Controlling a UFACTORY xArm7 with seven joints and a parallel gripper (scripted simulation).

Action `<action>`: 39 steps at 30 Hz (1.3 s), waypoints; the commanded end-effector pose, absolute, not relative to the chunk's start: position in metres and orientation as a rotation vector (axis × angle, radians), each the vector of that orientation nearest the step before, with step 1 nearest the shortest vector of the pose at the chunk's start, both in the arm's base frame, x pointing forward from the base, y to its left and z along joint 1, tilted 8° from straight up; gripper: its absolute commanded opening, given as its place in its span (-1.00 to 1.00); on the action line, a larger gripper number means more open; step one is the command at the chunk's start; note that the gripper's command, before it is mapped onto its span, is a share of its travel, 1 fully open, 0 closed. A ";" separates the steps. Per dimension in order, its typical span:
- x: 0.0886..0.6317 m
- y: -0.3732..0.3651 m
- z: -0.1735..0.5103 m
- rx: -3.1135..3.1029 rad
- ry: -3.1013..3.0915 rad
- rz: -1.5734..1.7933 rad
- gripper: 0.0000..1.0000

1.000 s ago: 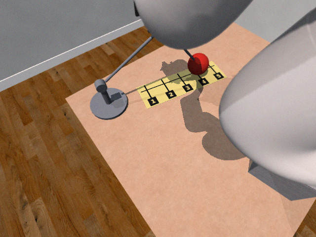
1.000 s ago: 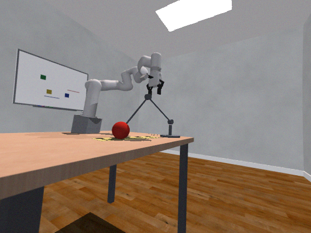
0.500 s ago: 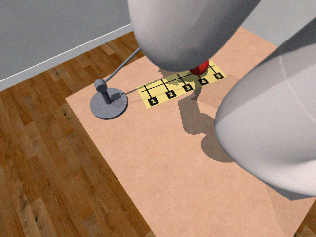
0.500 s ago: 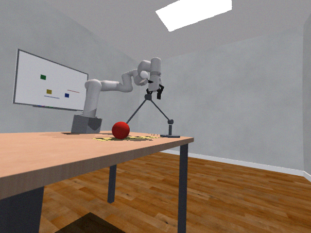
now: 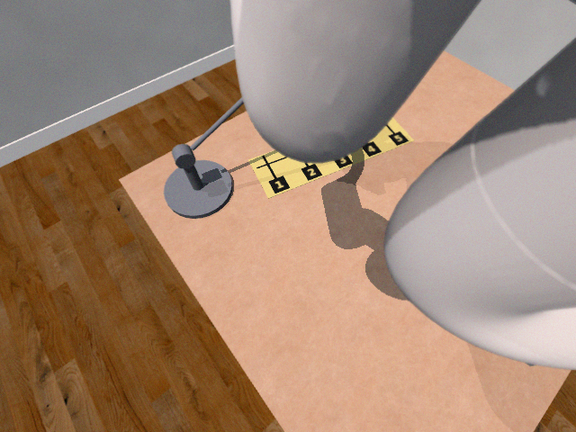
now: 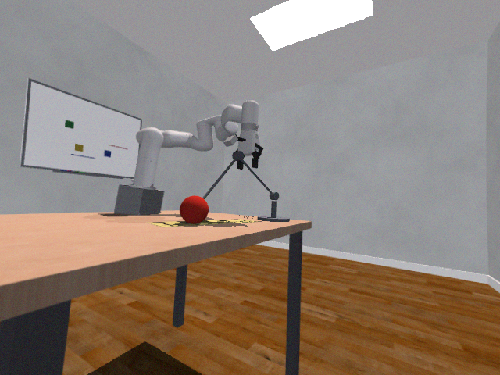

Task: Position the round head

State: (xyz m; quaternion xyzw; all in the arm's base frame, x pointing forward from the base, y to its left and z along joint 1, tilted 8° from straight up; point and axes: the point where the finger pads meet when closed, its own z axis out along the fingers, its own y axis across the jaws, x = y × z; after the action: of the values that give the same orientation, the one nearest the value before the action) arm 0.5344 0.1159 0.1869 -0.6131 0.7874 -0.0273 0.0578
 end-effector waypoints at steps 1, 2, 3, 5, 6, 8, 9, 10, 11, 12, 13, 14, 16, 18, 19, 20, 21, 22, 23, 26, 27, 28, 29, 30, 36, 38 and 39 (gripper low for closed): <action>0.535 0.116 0.189 -1.855 2.383 -0.088 1.00; 0.536 0.116 0.188 -1.855 2.382 -0.088 1.00; 0.536 0.116 0.188 -1.855 2.382 -0.088 1.00; 0.536 0.116 0.188 -1.855 2.382 -0.088 1.00; 0.536 0.116 0.187 -1.854 2.382 -0.088 1.00; 0.536 0.116 0.187 -1.854 2.382 -0.089 1.00; 0.536 0.116 0.187 -1.854 2.382 -0.089 1.00; 0.536 0.116 0.187 -1.854 2.381 -0.089 1.00; 0.536 0.116 0.186 -1.854 2.381 -0.089 1.00; 0.536 0.116 0.186 -1.854 2.381 -0.089 1.00; 0.536 0.116 0.186 -1.854 2.381 -0.089 1.00; 0.536 0.116 0.186 -1.854 2.381 -0.089 1.00; 0.536 0.116 0.186 -1.854 2.381 -0.089 -1.00; 0.536 0.116 0.186 -1.854 2.381 -0.089 -1.00; 0.536 0.116 0.186 -1.854 2.381 -0.089 -1.00; 0.536 0.116 0.186 -1.854 2.381 -0.089 -1.00; 0.536 0.116 0.186 -1.854 2.381 -0.089 -1.00; 0.536 0.116 0.186 -1.854 2.381 -0.089 -1.00; 0.536 0.116 0.186 -1.854 2.381 -0.089 -1.00; 0.536 0.116 0.186 -1.854 2.381 -0.089 -1.00; 0.536 0.116 0.186 -1.854 2.381 -0.089 -1.00; 0.536 0.116 0.186 -1.854 2.381 -0.089 -1.00; 0.536 0.116 0.186 -1.854 2.381 -0.089 -1.00; 0.536 0.116 0.186 -1.854 2.381 -0.089 -1.00; 0.536 0.116 0.186 -1.854 2.381 -0.089 -1.00; 0.536 0.116 0.186 -1.854 2.381 -0.089 -1.00; 0.536 0.116 0.186 -1.854 2.381 -0.089 -1.00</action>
State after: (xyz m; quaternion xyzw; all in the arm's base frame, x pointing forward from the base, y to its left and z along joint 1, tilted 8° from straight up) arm 0.5358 0.1160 0.1838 -0.6130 0.7873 -0.0284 0.0595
